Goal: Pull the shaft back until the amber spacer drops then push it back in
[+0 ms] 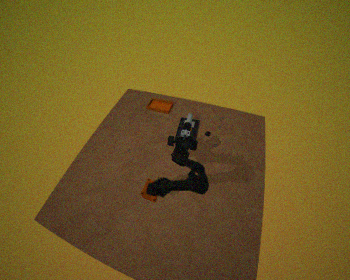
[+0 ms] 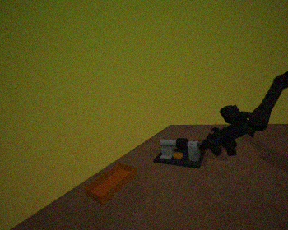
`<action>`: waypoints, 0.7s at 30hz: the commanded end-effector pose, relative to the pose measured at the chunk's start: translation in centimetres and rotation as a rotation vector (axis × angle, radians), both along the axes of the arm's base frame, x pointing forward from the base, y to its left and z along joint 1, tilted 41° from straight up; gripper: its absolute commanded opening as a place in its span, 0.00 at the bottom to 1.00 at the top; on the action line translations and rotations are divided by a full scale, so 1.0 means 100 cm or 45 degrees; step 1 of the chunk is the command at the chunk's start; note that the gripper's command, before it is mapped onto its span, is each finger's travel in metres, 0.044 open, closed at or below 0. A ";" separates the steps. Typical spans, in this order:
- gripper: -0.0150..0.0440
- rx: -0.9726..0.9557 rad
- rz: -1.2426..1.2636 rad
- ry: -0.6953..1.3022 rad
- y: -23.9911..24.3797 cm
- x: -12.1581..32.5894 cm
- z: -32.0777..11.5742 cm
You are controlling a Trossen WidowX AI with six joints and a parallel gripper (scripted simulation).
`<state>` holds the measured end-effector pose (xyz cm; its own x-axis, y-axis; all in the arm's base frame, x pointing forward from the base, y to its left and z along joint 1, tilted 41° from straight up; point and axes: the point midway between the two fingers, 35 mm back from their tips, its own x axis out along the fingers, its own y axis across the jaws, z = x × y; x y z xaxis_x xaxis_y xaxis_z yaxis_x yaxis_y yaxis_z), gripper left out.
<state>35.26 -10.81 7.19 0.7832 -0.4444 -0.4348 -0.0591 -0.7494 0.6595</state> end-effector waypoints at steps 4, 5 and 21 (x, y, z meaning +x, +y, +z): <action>0.25 0.004 0.004 -0.005 0.000 0.004 0.001; 0.25 0.004 0.004 -0.005 0.000 0.005 0.001; 0.25 0.004 0.004 -0.005 0.000 0.008 0.001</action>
